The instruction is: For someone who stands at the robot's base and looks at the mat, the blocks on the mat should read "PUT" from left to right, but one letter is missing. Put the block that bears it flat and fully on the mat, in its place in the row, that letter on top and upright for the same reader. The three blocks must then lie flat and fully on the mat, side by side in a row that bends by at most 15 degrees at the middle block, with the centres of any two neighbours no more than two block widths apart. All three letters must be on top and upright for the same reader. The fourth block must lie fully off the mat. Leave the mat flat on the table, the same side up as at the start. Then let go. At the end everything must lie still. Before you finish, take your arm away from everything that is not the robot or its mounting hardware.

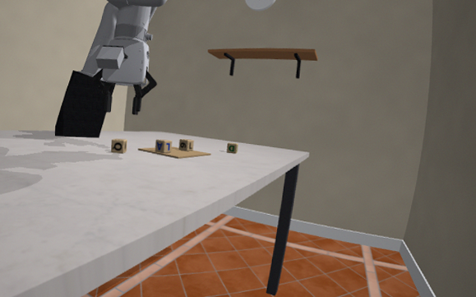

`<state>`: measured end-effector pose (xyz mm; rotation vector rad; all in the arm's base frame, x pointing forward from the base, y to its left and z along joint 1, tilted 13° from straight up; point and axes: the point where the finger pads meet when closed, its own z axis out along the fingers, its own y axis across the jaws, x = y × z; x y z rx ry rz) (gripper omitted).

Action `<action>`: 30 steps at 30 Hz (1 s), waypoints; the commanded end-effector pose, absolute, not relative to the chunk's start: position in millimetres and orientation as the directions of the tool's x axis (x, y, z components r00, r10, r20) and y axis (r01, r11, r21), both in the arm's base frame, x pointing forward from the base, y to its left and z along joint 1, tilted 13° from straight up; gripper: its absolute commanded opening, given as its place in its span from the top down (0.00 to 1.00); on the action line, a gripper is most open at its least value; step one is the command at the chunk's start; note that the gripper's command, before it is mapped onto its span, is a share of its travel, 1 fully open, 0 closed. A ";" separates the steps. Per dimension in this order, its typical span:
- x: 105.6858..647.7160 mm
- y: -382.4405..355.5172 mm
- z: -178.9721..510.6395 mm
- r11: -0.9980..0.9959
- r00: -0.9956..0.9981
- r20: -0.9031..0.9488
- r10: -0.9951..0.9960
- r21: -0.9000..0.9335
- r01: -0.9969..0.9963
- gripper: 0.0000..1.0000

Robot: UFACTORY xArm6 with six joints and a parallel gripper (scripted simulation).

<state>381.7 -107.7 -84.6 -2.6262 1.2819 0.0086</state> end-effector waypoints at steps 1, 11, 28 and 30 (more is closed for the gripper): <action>382.8 -108.4 -83.6 -0.596 0.620 -0.098 -0.779 -0.194 -0.779 0.31; 382.8 -108.4 -83.6 -0.596 0.620 -0.098 -0.779 -0.194 -0.779 0.31; 383.2 -107.7 -87.1 -0.596 0.620 -0.098 -0.779 -0.193 -0.780 0.31; 383.3 -107.5 -87.9 -0.596 0.620 -0.098 -0.779 -0.193 -0.780 0.31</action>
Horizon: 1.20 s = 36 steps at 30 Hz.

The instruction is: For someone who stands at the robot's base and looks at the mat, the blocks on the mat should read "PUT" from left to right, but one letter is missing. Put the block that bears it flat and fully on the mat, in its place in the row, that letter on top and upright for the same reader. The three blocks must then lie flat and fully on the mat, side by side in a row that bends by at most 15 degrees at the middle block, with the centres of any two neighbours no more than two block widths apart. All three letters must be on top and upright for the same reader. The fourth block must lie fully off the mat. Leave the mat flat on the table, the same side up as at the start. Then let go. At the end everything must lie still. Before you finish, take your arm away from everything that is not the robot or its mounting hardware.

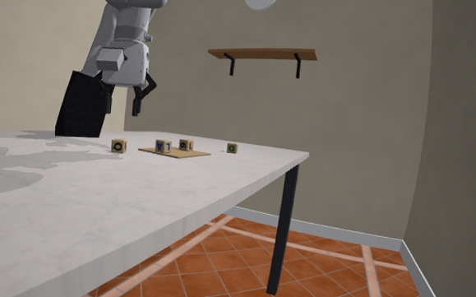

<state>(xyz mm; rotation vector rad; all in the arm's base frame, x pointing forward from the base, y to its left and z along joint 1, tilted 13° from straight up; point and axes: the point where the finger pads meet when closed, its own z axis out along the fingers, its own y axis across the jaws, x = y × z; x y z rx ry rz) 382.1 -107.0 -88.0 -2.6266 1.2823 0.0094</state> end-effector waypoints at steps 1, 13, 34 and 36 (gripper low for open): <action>383.3 -107.5 -87.9 -0.596 0.620 -0.098 -0.779 -0.193 -0.780 0.31; 385.1 -104.5 -102.8 -0.596 0.620 -0.098 -0.779 -0.193 -0.780 0.31; 388.2 -99.3 -127.8 -0.596 0.620 -0.098 -0.779 -0.193 -0.780 0.31; 388.3 -99.2 -128.7 -0.596 0.620 -0.098 -0.779 -0.193 -0.780 0.31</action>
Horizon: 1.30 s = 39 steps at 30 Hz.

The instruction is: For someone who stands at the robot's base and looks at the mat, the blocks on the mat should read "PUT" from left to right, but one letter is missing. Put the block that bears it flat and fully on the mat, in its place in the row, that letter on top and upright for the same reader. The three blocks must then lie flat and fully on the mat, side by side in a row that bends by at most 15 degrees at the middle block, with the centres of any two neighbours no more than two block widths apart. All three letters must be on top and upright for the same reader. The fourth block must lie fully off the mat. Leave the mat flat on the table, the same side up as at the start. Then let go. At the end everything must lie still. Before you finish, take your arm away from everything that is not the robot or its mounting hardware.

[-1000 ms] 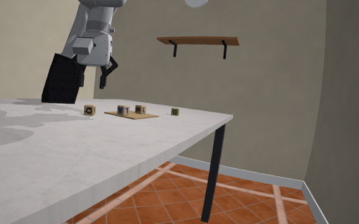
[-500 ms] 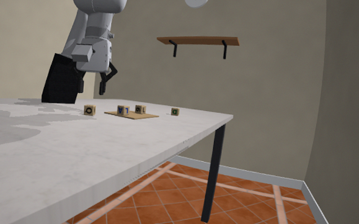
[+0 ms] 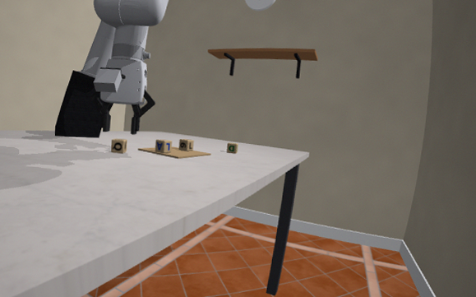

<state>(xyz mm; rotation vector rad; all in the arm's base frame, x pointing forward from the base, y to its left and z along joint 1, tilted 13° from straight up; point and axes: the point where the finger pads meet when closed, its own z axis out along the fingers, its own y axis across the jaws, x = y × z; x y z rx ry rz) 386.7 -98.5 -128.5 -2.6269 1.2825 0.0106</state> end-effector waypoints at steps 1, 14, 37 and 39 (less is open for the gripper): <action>388.4 -99.0 -129.6 -0.596 0.620 -0.098 -0.779 -0.193 -0.780 0.31; 388.9 -98.1 -133.8 -0.596 0.620 -0.098 -0.779 -0.193 -0.780 0.31; 388.9 -98.1 -133.8 -0.596 0.620 -0.098 -0.779 -0.193 -0.780 0.31; 388.9 -98.1 -133.8 -0.596 0.620 -0.098 -0.779 -0.193 -0.780 0.31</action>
